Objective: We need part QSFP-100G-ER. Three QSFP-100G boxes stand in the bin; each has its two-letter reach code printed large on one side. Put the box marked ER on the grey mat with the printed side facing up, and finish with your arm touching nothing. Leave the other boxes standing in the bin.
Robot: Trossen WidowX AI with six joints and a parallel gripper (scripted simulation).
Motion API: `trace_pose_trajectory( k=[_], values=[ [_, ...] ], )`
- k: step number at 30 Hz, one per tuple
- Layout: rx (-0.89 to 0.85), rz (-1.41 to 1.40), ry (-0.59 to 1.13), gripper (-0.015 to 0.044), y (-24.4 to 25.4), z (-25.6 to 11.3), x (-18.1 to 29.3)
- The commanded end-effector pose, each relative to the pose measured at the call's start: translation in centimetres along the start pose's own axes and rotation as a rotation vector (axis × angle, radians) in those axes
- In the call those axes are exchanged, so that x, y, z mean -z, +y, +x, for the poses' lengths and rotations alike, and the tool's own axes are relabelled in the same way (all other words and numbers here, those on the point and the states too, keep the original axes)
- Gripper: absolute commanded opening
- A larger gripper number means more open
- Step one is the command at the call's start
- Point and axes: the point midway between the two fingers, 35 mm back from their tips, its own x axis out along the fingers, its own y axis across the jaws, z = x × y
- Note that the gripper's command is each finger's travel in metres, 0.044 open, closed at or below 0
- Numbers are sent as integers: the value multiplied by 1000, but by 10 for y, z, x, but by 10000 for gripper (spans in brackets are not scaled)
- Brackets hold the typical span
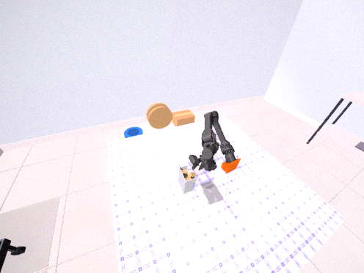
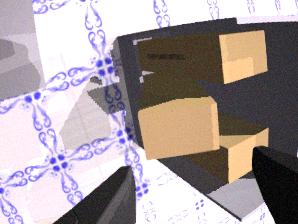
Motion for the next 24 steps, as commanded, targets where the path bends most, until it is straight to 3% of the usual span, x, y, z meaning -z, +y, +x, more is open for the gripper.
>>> trace_pose_trajectory(
  k=[1,24],
  values=[
    [-8,-15,-1,235,1,3,-1],
    [-6,-14,1,235,1,39,-1]
  ],
)
